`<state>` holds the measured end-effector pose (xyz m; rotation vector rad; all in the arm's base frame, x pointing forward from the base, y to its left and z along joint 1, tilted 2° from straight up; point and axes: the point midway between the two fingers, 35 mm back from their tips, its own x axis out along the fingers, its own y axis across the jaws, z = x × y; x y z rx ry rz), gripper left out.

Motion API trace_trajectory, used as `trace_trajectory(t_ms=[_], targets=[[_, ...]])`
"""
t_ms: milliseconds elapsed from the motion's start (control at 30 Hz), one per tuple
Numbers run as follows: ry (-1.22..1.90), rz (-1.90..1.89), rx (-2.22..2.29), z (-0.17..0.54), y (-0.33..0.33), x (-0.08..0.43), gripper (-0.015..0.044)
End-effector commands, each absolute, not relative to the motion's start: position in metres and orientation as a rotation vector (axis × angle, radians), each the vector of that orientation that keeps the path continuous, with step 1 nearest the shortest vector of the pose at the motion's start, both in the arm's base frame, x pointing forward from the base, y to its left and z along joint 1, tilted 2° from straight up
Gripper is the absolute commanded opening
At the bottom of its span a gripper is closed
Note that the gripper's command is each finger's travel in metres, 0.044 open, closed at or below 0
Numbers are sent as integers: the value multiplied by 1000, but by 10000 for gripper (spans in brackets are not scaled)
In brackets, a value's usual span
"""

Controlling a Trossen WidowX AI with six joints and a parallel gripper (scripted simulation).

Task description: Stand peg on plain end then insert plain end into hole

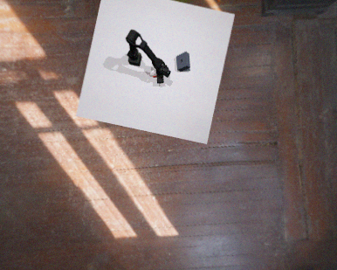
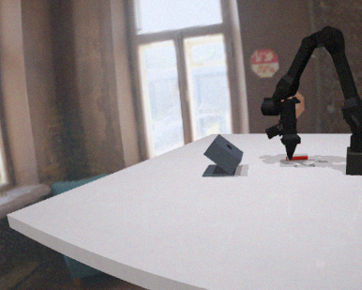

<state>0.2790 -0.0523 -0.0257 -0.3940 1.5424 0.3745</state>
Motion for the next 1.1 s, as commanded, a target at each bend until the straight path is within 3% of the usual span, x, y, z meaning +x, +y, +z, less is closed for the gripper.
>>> trace_trajectory(t_ms=[0, 1067], targets=[[1529, 376, -391, -25, -53, 279, 49], [1258, 414, -325, -7, -59, 267, 49]])
